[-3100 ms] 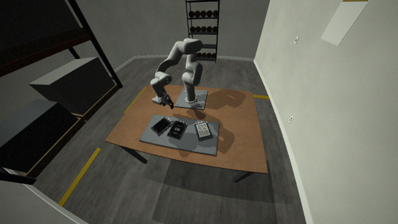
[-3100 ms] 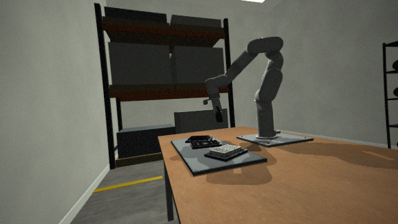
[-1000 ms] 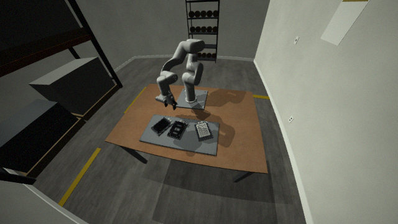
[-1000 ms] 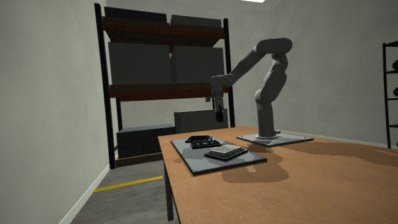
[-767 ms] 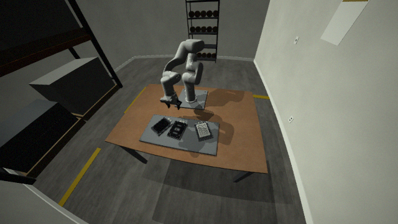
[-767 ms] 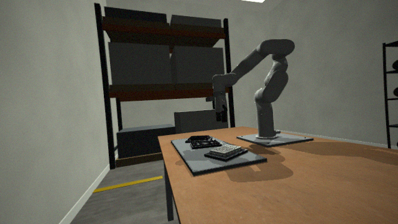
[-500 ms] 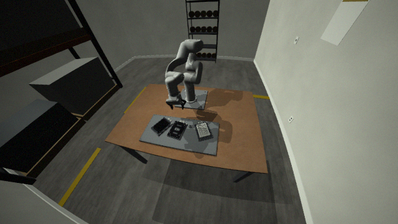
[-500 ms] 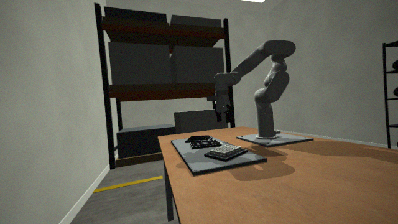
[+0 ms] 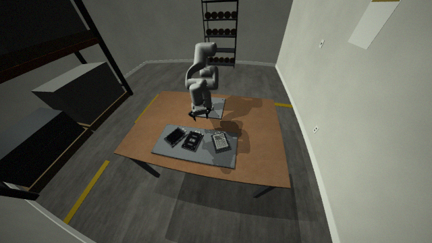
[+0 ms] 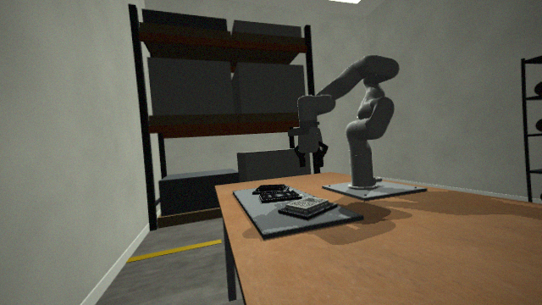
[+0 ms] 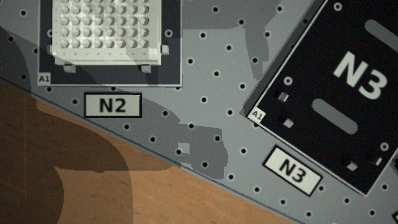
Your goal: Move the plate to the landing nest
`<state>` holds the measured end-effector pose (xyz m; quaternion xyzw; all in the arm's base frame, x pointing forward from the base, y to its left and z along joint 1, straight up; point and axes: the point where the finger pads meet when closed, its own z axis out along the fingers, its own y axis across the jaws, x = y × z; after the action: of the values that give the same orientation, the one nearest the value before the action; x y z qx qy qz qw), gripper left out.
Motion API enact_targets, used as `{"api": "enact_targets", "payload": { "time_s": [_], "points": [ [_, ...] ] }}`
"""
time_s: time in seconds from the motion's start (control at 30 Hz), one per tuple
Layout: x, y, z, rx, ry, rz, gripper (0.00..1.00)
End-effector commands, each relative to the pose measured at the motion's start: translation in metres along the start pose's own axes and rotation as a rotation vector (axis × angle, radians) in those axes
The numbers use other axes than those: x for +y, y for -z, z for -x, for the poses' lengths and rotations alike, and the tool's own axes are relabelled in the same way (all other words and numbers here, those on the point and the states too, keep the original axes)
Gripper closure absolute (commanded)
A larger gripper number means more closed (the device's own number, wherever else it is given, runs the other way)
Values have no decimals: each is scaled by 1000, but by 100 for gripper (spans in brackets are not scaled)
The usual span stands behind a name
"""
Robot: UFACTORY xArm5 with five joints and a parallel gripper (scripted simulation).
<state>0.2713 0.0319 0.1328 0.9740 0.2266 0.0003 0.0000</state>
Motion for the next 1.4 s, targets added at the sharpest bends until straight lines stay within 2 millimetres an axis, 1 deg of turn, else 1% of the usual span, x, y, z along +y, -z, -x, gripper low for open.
{"api": "enact_targets", "payload": {
  "time_s": [0.0,0.47,1.37],
  "points": [
    [-12,1,-8,2,1,1,0],
    [-74,1,-41,2,1,0,0],
    [-74,1,-41,2,1,0,0]
  ]
}}
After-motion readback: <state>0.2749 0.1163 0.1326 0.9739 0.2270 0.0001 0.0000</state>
